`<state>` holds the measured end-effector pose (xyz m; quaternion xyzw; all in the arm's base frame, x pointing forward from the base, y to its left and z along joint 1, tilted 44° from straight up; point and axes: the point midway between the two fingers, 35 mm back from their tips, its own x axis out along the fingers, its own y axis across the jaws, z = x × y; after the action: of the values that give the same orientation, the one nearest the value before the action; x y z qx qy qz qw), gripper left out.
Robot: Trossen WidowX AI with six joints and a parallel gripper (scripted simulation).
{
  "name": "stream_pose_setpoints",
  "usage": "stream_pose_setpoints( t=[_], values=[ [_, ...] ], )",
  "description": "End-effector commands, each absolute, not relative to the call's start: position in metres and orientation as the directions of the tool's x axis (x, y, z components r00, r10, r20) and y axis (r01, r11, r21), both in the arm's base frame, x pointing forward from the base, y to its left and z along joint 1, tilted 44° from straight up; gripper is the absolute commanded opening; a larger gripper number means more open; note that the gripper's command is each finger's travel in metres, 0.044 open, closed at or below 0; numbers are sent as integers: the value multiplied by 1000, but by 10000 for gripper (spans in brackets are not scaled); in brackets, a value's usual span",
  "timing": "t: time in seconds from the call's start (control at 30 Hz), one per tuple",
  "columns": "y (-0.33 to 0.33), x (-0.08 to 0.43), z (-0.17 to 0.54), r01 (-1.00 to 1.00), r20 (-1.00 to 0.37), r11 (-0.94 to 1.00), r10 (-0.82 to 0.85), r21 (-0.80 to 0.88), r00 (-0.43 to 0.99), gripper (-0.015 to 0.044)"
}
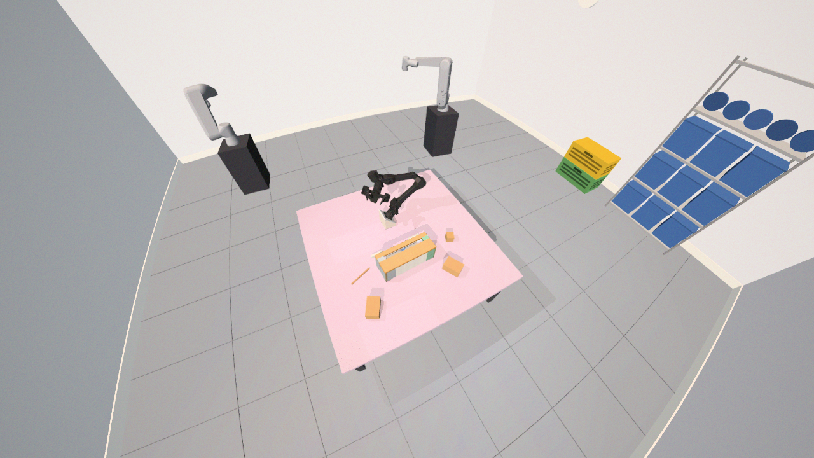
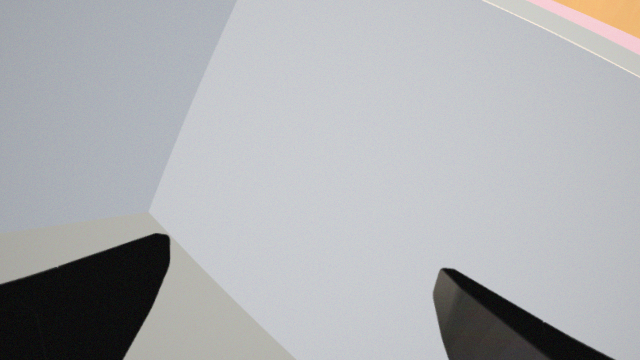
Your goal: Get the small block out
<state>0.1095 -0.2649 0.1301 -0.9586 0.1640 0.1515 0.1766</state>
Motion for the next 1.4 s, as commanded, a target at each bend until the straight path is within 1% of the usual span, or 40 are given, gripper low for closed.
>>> stream_pose_setpoints(
  t=[0.0,0.07,0.17,0.23,0.3,0.4,0.5,0.57,0.63,0.67,0.87,0.97,1.07,1.23,1.37],
  values=[
    [-265,111,130,-361,-351,-891,-256,-276,900,400],
    [-263,120,128,-300,-374,-939,-221,-168,901,400],
    [-258,140,124,-119,-424,-990,-139,75,895,400],
    [-253,154,122,25,-458,-973,-84,227,885,400],
    [-248,167,119,176,-491,-914,-29,367,871,400],
    [-237,189,113,405,-549,-736,54,542,834,400],
    [-223,210,108,587,-604,-469,132,660,786,400],
    [-214,222,105,659,-635,-261,180,705,751,400],
    [-203,233,103,688,-665,-38,226,724,712,400],
    [-198,238,102,693,-678,34,247,720,692,400],
    [-178,254,99,596,-725,417,317,686,612,400],
    [-167,261,98,492,-747,584,348,646,567,400],
    [-152,270,96,347,-771,729,381,590,510,400],
    [-132,280,94,53,-803,874,417,482,427,400],
    [-113,287,93,-209,-830,898,439,388,345,400]
  ],
)
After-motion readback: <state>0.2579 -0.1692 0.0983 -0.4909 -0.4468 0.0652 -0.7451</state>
